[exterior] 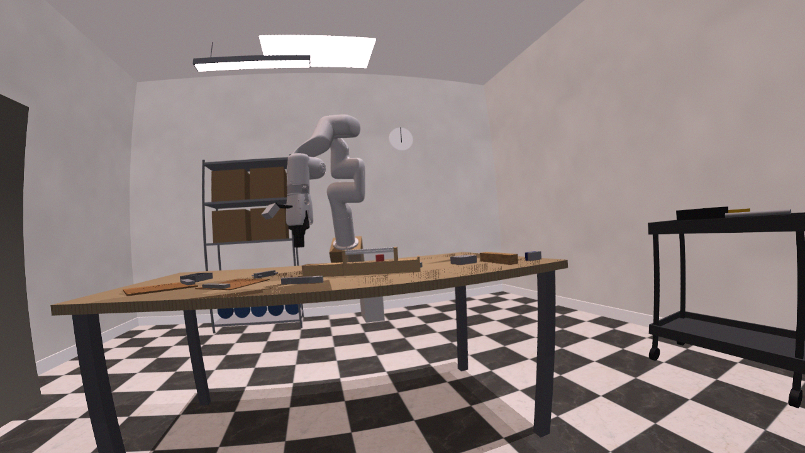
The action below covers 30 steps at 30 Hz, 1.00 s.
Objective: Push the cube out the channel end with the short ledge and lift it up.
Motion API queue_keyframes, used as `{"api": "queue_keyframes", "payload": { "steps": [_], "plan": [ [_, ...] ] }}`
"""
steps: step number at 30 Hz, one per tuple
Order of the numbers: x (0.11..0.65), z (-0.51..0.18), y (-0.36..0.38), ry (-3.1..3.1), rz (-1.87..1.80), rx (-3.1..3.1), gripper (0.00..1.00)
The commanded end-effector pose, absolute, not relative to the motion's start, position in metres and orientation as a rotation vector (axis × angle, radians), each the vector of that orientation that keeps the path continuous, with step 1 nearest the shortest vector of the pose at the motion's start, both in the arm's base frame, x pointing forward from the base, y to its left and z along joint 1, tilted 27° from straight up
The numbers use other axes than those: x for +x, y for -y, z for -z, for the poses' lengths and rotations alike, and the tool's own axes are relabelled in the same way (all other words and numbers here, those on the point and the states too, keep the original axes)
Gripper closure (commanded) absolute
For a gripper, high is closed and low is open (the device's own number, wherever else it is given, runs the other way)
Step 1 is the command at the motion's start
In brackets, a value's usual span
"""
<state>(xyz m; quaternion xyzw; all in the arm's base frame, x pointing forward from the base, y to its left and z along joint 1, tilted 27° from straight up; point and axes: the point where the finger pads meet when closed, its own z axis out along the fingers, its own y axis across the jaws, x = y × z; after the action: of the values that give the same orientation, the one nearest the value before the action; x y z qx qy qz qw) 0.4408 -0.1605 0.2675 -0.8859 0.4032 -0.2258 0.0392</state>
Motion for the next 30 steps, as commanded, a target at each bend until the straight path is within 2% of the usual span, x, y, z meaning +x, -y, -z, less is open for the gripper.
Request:
{"api": "queue_keyframes", "payload": {
  "steps": [1,16,19,20,30],
  "plan": [
    [0.4416,-0.2693,0.1607,-0.919,0.717,-2.861,1.00],
    [0.4421,-0.2692,0.1600,0.264,0.737,-3.217,1.00],
    [0.4421,-0.2692,0.1599,0.348,0.733,-3.224,1.00],
    [0.4421,-0.2692,0.1599,0.598,0.718,-3.228,1.00],
    [0.4424,-0.2692,0.1596,1.401,0.631,-3.110,1.00]
  ]
}}
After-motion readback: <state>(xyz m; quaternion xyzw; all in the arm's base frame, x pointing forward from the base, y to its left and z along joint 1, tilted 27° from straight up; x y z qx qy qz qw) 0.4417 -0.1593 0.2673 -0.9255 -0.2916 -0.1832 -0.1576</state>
